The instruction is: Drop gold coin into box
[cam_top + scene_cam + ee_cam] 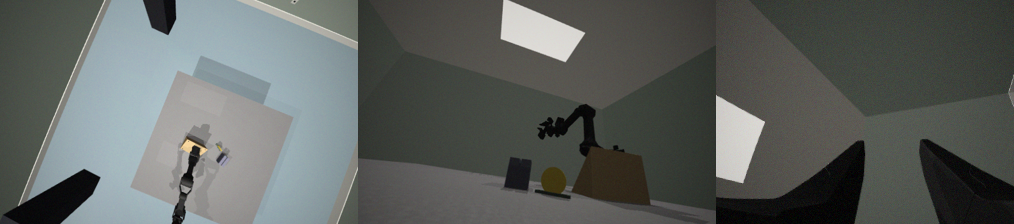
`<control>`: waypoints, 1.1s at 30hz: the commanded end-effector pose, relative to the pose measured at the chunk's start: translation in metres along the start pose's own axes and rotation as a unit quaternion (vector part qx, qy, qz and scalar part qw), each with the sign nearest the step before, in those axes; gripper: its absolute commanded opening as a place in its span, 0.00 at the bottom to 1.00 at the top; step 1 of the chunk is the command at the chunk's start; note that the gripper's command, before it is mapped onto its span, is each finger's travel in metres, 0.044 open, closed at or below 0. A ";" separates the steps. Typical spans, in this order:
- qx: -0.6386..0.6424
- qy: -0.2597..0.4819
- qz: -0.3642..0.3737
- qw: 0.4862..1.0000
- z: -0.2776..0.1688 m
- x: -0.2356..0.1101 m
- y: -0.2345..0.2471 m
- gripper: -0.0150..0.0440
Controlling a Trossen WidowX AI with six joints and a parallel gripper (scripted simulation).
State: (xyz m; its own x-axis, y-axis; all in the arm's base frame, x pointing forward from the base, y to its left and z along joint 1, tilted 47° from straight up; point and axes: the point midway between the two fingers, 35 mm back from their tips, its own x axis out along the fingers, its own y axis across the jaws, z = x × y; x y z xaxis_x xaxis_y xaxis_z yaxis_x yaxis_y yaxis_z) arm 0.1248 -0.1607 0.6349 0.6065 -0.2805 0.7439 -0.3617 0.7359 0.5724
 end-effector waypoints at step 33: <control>0.221 0.209 -0.547 0.780 -0.350 -0.084 -0.309 0.53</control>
State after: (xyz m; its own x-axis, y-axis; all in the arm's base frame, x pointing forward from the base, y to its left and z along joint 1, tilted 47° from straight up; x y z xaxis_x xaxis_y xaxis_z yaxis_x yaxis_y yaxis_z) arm 0.4203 -0.1744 0.3194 0.9030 -0.3396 -0.2630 0.2429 -0.1014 0.9647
